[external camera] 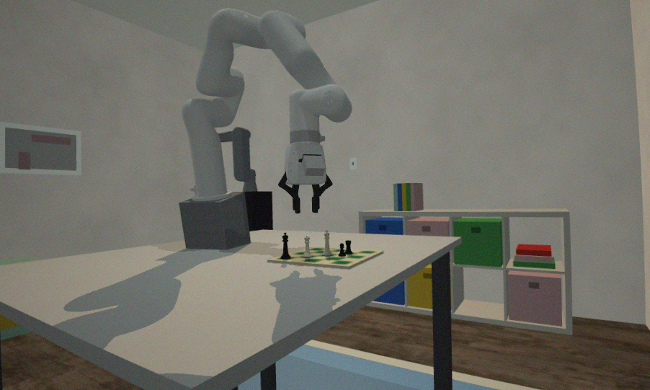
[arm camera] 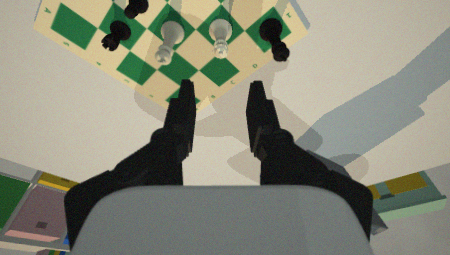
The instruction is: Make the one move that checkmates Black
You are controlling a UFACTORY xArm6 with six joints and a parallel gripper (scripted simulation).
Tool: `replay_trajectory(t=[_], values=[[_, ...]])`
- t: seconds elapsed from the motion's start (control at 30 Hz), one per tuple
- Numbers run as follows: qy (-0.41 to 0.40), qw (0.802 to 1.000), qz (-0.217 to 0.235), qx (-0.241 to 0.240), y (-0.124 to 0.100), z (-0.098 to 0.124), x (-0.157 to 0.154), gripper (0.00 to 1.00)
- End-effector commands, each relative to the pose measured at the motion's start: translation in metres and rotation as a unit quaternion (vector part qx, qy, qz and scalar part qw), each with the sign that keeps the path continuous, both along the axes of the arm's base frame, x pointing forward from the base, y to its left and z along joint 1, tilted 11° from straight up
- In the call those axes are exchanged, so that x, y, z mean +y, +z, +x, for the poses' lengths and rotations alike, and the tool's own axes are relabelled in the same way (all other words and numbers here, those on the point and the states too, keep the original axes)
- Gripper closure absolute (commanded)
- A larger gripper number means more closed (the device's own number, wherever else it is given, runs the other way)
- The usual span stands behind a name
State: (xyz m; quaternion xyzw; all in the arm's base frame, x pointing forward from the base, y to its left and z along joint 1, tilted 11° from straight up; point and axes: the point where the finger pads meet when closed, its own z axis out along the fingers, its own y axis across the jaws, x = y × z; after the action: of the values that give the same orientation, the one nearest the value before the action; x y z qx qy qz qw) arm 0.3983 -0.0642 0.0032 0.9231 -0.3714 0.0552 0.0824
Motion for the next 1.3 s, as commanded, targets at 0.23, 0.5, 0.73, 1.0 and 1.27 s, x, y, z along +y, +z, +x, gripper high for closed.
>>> replay_trajectory(t=[0.23, 0.5, 0.73, 1.0, 1.27], values=[[0.0, 1.0, 0.0, -0.002, 0.002, 0.001, 0.0, 0.0], [0.0, 1.0, 0.0, -0.002, 0.002, 0.001, 0.0, 0.0], [0.0, 1.0, 0.0, -0.002, 0.002, 0.001, 0.0, 0.0], [0.0, 1.0, 0.0, -0.002, 0.012, 0.001, 0.002, 0.0], [0.0, 1.0, 0.0, -0.002, 0.04, 0.0, 0.008, 0.0]])
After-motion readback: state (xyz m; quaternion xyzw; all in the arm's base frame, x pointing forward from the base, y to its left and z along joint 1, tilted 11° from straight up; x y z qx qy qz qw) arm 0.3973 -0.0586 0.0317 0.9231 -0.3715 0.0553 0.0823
